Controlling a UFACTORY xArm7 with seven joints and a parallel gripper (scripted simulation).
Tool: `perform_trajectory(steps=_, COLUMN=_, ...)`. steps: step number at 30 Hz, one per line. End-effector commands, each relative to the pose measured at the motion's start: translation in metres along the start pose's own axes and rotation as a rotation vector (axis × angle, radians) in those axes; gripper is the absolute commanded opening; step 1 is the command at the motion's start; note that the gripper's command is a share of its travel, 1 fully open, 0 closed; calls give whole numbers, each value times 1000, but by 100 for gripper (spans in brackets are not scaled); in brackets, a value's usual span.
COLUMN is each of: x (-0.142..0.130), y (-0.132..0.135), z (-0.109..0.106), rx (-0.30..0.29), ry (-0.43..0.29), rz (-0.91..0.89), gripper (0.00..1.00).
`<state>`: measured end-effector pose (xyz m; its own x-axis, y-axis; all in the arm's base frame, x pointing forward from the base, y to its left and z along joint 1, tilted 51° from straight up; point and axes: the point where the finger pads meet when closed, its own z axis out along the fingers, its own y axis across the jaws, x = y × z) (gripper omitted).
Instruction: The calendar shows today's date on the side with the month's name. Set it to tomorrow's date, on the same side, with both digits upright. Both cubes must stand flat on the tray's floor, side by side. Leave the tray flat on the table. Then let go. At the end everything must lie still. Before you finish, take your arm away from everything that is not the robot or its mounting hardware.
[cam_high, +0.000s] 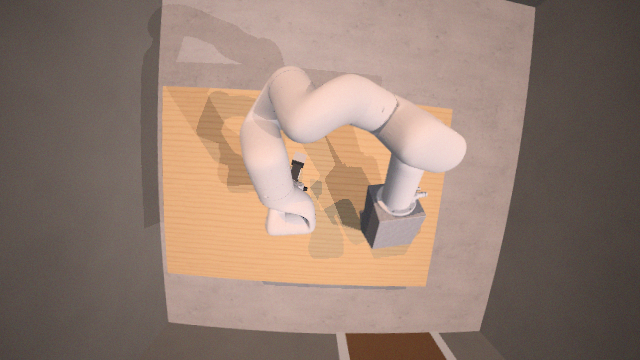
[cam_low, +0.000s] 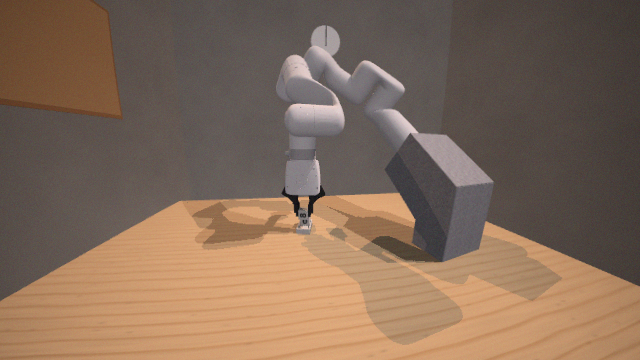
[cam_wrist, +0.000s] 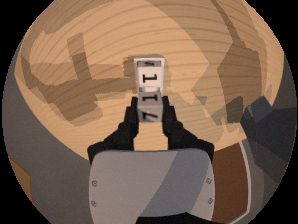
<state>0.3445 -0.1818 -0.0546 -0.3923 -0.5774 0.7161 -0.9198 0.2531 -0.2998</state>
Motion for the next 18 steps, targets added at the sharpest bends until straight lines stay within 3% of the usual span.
perform_trajectory(steps=1, x=-1, y=-1, z=-1, rx=2, ry=-3, rz=0, gripper=27)
perform_trajectory(steps=18, x=-1, y=-1, z=4, rx=2, ry=-3, rz=0, gripper=27)
